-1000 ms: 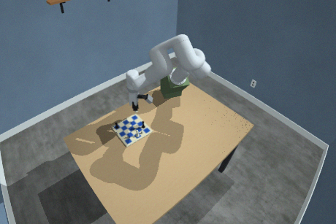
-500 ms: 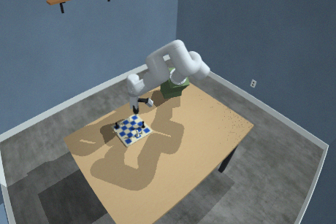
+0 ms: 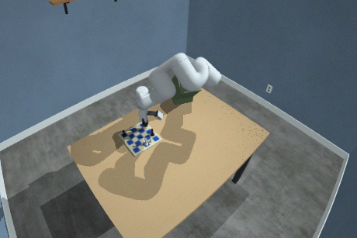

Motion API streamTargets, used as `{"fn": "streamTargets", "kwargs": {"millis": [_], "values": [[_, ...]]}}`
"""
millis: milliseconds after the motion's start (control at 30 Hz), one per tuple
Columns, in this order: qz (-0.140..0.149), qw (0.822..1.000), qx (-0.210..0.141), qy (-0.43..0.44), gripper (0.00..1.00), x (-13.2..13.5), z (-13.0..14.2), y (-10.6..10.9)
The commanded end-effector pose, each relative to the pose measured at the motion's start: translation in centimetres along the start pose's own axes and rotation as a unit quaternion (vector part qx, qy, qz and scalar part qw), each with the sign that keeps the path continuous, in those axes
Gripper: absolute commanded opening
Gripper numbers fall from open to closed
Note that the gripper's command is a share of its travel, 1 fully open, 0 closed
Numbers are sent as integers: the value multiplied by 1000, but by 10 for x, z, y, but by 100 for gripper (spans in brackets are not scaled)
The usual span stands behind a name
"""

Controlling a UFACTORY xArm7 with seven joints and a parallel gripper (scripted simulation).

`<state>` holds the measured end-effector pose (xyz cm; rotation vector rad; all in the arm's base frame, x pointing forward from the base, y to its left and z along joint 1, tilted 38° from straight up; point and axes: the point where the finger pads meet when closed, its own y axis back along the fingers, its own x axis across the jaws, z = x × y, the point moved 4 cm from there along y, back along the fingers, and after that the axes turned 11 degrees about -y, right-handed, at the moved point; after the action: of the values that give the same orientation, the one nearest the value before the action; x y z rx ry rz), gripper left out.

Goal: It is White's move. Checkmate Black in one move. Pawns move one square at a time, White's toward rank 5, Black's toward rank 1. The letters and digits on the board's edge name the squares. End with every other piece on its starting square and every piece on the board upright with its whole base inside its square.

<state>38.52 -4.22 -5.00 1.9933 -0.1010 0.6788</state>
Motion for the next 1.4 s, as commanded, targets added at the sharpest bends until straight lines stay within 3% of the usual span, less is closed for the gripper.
{"fn": "streamTargets", "kwargs": {"millis": [0,1367], "values": [[1,1000,-2,0,0,0,2,-7],[1,1000,-2,0,0,0,2,-7]]}}
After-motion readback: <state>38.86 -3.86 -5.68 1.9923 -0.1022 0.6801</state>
